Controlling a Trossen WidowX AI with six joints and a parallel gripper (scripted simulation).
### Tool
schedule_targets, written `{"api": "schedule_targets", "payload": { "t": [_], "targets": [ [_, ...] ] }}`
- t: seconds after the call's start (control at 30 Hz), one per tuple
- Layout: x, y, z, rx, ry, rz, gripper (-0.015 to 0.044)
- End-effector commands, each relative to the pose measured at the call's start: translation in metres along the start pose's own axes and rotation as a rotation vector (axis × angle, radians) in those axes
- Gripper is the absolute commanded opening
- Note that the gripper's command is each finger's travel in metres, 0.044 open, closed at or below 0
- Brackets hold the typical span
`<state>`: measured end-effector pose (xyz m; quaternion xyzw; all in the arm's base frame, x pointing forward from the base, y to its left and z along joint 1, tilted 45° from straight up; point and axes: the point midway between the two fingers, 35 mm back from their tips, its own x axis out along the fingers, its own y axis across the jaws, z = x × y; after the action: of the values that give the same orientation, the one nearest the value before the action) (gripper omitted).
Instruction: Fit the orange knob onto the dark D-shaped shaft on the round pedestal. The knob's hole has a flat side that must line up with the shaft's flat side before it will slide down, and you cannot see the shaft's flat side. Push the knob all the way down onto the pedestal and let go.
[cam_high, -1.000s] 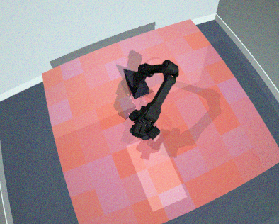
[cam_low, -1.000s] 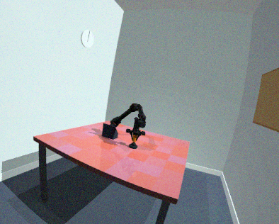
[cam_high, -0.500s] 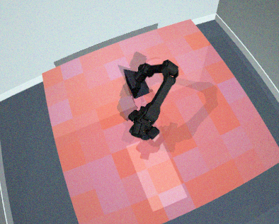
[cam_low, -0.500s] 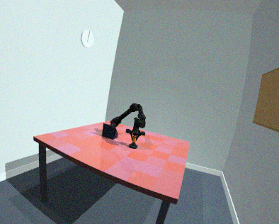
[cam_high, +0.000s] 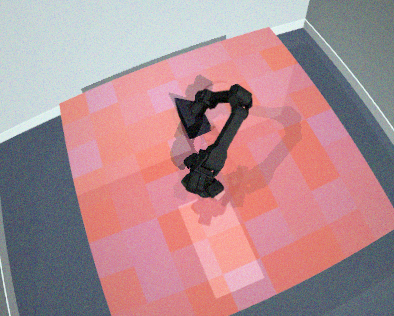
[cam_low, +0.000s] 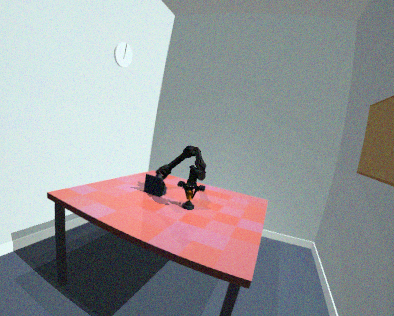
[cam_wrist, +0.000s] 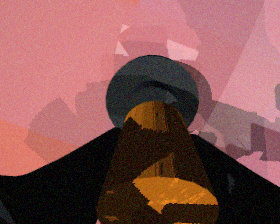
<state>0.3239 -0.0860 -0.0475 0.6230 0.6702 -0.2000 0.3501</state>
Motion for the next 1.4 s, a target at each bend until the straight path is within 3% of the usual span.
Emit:
{"api": "schedule_targets", "payload": {
  "t": [0.0,0.73,0.97,1.37],
  "targets": [
    [-0.0020,0.0024,0.0002,0.054,-0.003,0.006,0.0000],
    [-0.0014,-0.0005,0.0010,0.054,-0.003,0.006,0.0000],
    [-0.0028,0.0002,0.0018,0.253,-0.003,0.006,0.0000],
    [-0.0027,0.0025,0.0029,0.264,-0.003,0.006,0.0000]
  ]
}}
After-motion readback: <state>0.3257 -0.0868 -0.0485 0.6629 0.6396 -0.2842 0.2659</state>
